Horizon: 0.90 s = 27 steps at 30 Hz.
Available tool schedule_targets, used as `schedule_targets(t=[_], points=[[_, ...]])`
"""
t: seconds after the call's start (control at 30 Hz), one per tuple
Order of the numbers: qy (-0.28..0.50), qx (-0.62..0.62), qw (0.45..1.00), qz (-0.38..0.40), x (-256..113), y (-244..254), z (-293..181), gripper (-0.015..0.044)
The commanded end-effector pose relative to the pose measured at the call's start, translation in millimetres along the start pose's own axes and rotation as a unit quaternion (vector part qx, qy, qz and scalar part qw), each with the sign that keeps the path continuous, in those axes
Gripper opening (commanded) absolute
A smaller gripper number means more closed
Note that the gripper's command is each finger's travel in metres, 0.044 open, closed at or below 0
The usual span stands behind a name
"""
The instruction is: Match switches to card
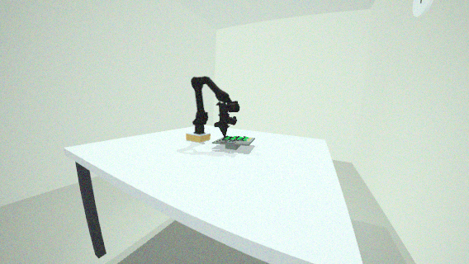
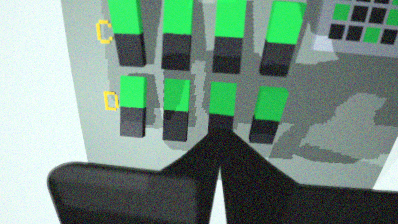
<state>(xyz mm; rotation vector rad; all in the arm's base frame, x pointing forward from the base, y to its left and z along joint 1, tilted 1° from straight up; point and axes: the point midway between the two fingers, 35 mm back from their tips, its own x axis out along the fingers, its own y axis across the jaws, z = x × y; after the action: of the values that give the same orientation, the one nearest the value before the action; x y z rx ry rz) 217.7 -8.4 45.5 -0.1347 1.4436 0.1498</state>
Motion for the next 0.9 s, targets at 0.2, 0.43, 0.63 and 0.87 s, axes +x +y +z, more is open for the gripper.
schedule_targets(t=[0.2,0.43,0.63,0.87], points=[[-0.002,-0.001,1.0,0.002,1.3,0.7,0.7,0.0],[-0.002,-0.001,1.0,0.002,2.2,0.7,0.7,0.0],[-0.002,-0.001,1.0,0.002,3.0,0.7,0.6,0.0],[-0.002,-0.001,1.0,0.002,4.0,0.8,0.6,0.0]])
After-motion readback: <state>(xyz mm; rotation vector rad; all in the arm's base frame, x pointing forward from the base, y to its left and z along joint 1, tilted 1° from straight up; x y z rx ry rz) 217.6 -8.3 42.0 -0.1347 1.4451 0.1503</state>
